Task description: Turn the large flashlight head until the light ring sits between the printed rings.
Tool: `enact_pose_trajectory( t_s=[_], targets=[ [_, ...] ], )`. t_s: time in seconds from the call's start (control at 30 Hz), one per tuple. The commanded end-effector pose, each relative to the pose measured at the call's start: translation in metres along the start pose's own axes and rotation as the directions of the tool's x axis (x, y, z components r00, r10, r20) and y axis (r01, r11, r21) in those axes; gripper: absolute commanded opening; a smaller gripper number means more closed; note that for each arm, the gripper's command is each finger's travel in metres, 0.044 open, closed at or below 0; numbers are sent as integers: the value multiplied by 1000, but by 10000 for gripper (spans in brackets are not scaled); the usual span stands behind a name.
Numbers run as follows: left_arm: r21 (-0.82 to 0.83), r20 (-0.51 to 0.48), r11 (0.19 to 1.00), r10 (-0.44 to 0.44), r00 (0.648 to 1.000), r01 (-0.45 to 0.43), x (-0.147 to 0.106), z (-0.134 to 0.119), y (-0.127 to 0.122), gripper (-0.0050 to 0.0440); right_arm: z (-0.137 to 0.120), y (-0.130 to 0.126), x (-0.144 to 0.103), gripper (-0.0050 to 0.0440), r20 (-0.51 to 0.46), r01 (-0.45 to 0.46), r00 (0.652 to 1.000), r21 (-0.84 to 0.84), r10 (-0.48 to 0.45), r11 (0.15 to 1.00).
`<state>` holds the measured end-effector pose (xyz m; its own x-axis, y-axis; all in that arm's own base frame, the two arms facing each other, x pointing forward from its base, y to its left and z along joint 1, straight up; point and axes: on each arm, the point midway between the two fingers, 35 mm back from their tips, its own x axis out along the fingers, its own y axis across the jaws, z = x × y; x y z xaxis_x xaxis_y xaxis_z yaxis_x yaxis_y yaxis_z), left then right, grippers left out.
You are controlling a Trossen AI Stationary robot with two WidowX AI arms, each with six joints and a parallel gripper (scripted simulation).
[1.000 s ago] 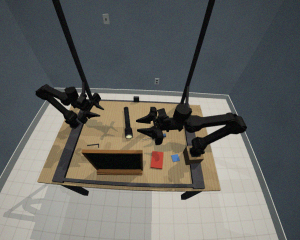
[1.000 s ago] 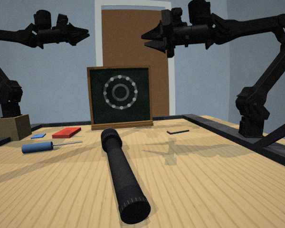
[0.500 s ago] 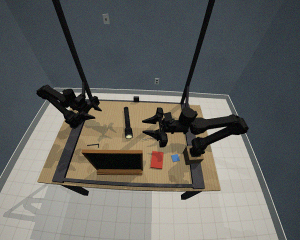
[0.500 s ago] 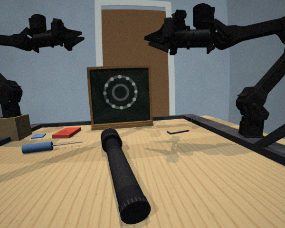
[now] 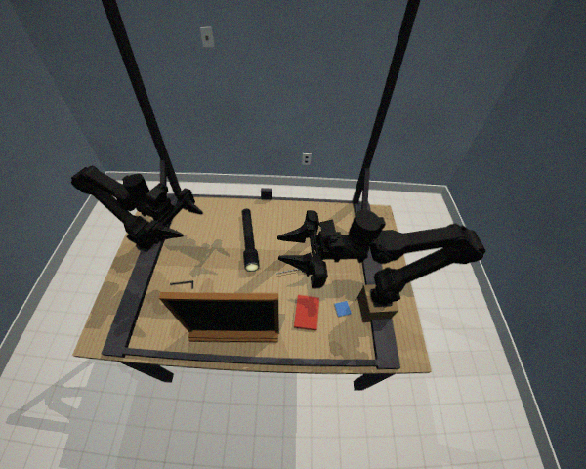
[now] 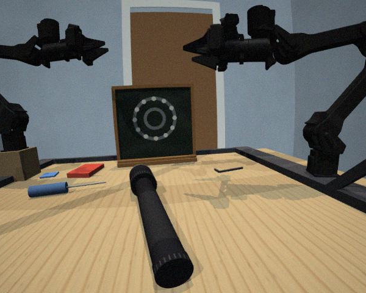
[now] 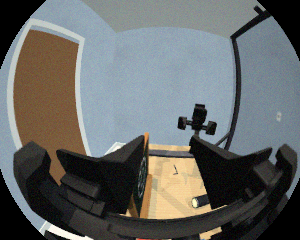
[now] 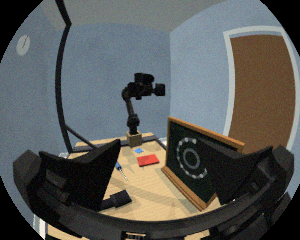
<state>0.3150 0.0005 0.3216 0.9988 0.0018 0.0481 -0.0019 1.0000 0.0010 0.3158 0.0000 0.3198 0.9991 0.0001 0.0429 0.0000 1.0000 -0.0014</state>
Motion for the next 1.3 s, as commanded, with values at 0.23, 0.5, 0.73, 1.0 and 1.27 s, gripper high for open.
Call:
enact_pose_trajectory(
  t_s=[0.23, 0.5, 0.73, 1.0, 1.27],
  targets=[
    [-3, 16, 1000, -7, 1000, 7, -1, 7, -1, 260, -1, 22, 25, 440, -124, -84, 990, -141, 66, 986],
    [-3, 16, 1000, -7, 1000, 7, -1, 7, -1, 260, -29, 61, 56, 440, -366, -285, 918, -340, 153, 896],
    [-3, 16, 1000, -7, 1000, 7, -1, 7, -1, 260, -48, 88, 69, 440, -499, -435, 844, -424, 196, 794],
    [-3, 16, 1000, -7, 1000, 7, -1, 7, -1, 260, -82, 133, 79, 440, -687, -676, 687, -484, 237, 556],
    [-3, 16, 1000, -7, 1000, 7, -1, 7, -1, 260, -108, 166, 79, 440, -804, -825, 545, -462, 239, 326]
  ],
)
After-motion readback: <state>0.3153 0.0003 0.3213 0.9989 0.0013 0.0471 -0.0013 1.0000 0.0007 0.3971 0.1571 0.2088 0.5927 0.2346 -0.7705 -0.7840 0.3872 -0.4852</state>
